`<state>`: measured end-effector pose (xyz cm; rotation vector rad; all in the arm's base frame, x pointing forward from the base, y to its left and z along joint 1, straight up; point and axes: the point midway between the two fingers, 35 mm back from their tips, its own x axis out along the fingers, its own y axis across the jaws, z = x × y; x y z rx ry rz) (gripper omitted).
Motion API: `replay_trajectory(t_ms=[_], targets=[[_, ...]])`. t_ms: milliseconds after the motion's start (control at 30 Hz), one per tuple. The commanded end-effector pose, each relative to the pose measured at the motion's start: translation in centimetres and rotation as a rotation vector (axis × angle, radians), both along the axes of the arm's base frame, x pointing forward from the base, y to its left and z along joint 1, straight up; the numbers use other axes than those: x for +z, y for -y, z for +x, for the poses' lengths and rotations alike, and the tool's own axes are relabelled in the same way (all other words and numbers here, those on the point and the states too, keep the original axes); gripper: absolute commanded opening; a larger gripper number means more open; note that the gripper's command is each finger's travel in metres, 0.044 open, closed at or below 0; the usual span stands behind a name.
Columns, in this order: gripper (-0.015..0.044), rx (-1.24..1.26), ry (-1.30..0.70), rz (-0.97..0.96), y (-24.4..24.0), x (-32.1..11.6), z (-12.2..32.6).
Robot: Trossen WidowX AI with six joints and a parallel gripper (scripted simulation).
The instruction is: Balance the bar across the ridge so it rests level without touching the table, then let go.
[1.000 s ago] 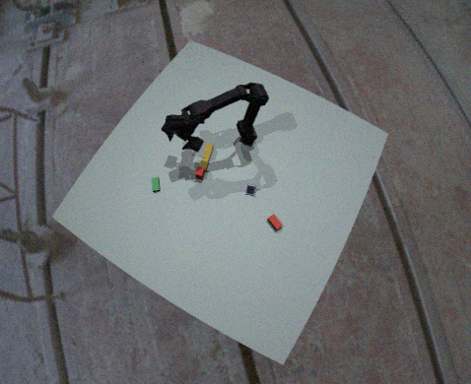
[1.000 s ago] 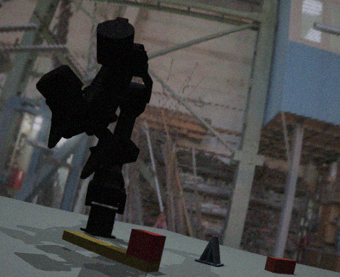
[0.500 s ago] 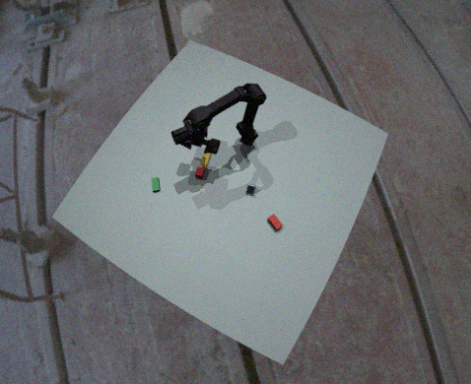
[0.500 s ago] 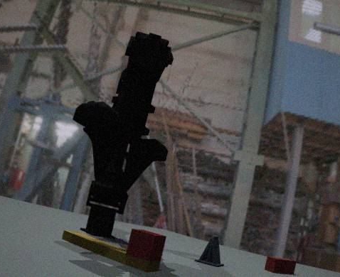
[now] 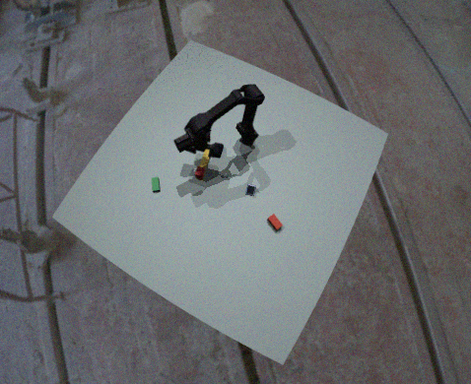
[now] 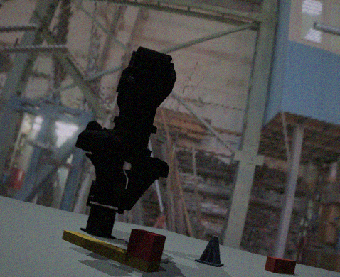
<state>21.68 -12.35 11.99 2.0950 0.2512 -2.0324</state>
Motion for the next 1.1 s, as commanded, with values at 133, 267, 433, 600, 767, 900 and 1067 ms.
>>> replay_trajectory(t_ms=[133, 267, 433, 600, 767, 900, 1067], targets=[[0.0315, -0.003, -0.013, 0.013, -0.3, -4.7, -0.4], [0.0315, -0.003, -0.013, 0.013, -0.3, -4.8, -0.4], [0.0315, -0.003, -0.013, 0.013, -0.3, -5.4, -0.4], [0.0315, -0.003, -0.013, 0.013, -0.3, -6.2, -0.3], [0.0315, -0.003, -0.013, 0.013, -0.3, -7.0, -0.4], [0.0315, -0.003, -0.013, 0.013, -0.3, -7.4, -0.4], [0.0315, -0.003, -0.013, 0.013, -0.3, -7.4, -0.4]])
